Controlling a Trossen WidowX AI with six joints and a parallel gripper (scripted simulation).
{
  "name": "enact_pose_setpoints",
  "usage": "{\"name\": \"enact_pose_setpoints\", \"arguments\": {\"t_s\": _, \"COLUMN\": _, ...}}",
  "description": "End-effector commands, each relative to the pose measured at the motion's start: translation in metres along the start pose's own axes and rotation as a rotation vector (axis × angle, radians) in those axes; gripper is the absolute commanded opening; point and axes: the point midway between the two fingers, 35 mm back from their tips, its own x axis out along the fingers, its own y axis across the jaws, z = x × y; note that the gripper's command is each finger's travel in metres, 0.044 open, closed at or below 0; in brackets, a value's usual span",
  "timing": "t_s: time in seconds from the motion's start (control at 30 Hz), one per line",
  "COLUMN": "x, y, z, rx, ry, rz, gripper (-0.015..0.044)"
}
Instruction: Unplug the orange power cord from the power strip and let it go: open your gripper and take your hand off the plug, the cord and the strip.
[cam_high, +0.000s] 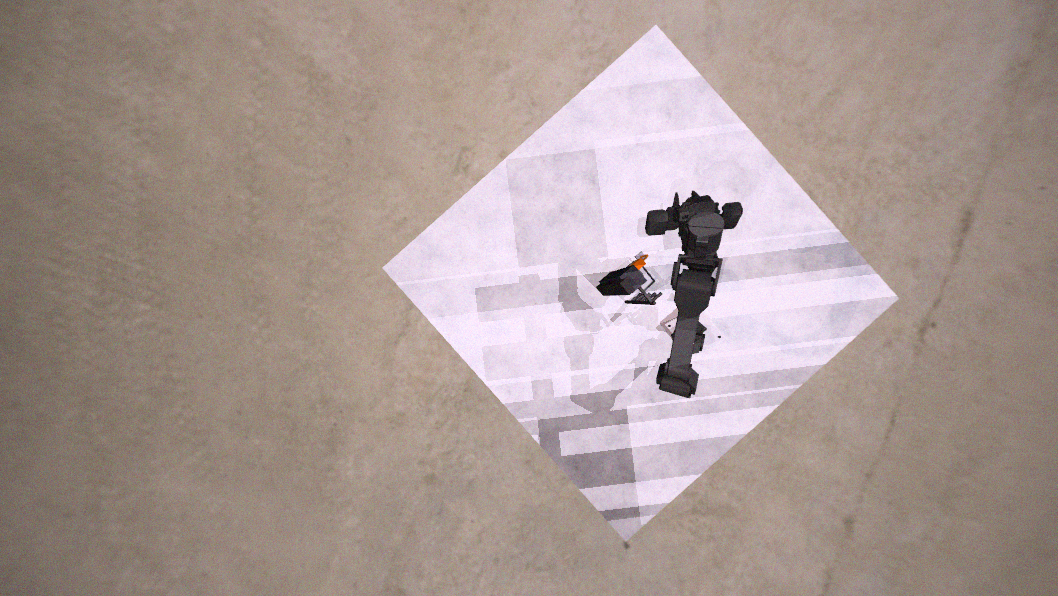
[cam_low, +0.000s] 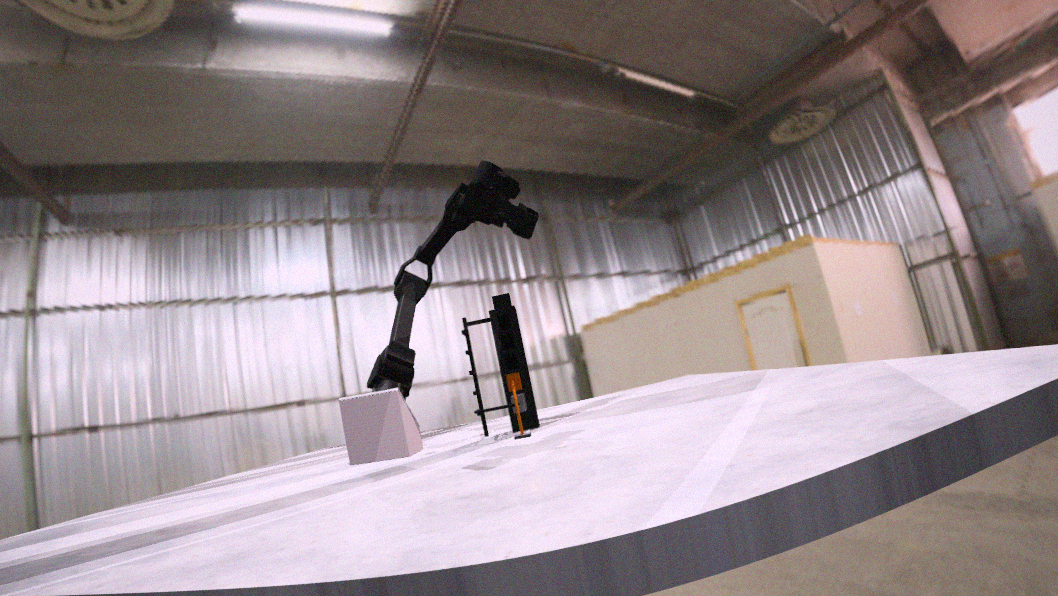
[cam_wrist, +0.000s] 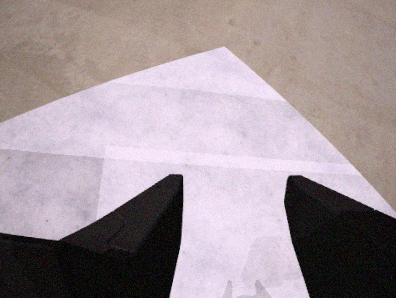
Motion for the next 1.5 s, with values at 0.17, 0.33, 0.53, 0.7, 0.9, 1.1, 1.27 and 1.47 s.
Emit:
{"name": "enact_pose_setpoints", "arguments": {"t_s": 0.17, "x": 0.065, "y": 0.014, "z": -0.143, "rx": 0.493, "ry": 0.562, "rz": -0.032, "gripper": 0.0160}}
{"name": "enact_pose_setpoints", "arguments": {"t_s": 0.33, "x": 0.070, "y": 0.023, "z": -0.219, "rx": 0.760, "ry": 0.856, "rz": -0.170, "gripper": 0.0160}}
{"name": "enact_pose_setpoints", "arguments": {"t_s": 0.53, "x": 0.063, "y": 0.028, "z": -0.266, "rx": 0.936, "ry": 1.044, "rz": -0.319, "gripper": 0.0160}}
{"name": "enact_pose_setpoints", "arguments": {"t_s": 0.7, "x": 0.063, "y": 0.028, "z": -0.266, "rx": 0.936, "ry": 1.044, "rz": -0.319, "gripper": 0.0160}}
{"name": "enact_pose_setpoints", "arguments": {"t_s": 0.9, "x": 0.064, "y": 0.029, "z": -0.265, "rx": 0.936, "ry": 1.044, "rz": -0.318, "gripper": 0.0160}}
{"name": "enact_pose_setpoints", "arguments": {"t_s": 1.1, "x": 0.060, "y": 0.034, "z": -0.266, "rx": 0.936, "ry": 1.044, "rz": -0.319, "gripper": 0.0160}}
{"name": "enact_pose_setpoints", "arguments": {"t_s": 1.27, "x": 0.055, "y": 0.041, "z": -0.268, "rx": 0.937, "ry": 1.044, "rz": -0.319, "gripper": 0.0160}}
{"name": "enact_pose_setpoints", "arguments": {"t_s": 1.47, "x": 0.049, "y": 0.048, "z": -0.270, "rx": 0.937, "ry": 1.045, "rz": -0.318, "gripper": 0.0160}}
